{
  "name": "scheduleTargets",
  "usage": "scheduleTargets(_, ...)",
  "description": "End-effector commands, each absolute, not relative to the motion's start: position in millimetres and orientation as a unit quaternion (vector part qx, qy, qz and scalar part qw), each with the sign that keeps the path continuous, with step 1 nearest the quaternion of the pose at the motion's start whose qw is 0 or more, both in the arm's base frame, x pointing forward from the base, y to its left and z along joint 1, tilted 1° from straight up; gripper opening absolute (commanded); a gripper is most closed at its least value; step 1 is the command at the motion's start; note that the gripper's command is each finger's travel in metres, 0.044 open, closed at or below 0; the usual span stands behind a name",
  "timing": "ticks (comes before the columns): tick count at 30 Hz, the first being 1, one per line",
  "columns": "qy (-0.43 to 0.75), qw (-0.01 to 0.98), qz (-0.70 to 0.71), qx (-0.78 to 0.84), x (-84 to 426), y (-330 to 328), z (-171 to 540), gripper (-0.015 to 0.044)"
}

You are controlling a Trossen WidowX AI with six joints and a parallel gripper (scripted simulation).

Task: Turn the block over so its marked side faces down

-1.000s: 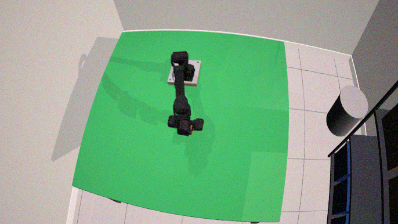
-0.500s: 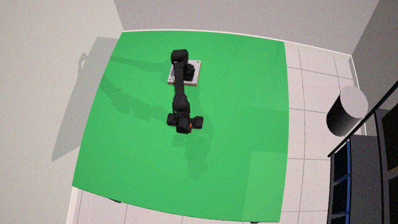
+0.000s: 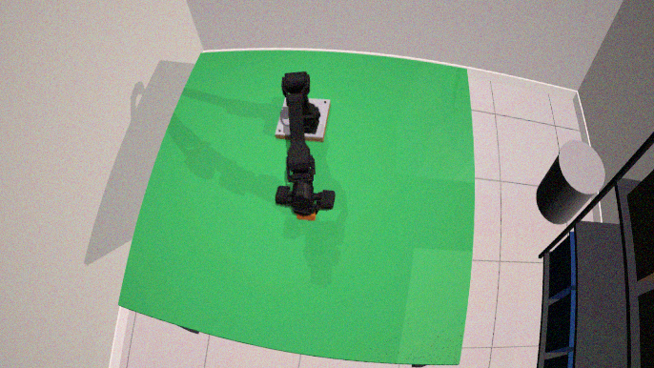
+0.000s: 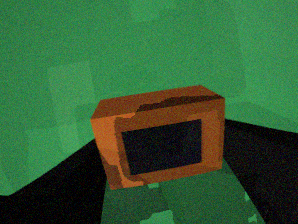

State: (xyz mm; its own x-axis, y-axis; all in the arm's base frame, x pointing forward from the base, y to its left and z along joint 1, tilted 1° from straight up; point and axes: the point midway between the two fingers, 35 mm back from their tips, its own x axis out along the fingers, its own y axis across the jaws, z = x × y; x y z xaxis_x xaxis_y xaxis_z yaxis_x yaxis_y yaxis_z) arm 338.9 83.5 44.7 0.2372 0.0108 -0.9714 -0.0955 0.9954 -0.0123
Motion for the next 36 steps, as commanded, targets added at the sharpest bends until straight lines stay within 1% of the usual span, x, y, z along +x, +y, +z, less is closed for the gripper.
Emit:
scheduleTargets(1, 0.590, 0.806, 0.034, -0.033, 340, 84, 48, 0.0000)
scheduleTargets(18, 0.475, 0.879, 0.037, -0.025, 333, 82, 48, 0.0000)
scheduleTargets(23, 0.470, 0.881, 0.037, -0.024, 332, 82, 48, 0.0000)
scheduleTargets(36, 0.397, 0.916, 0.041, -0.025, 347, 87, 24, 0.0000)
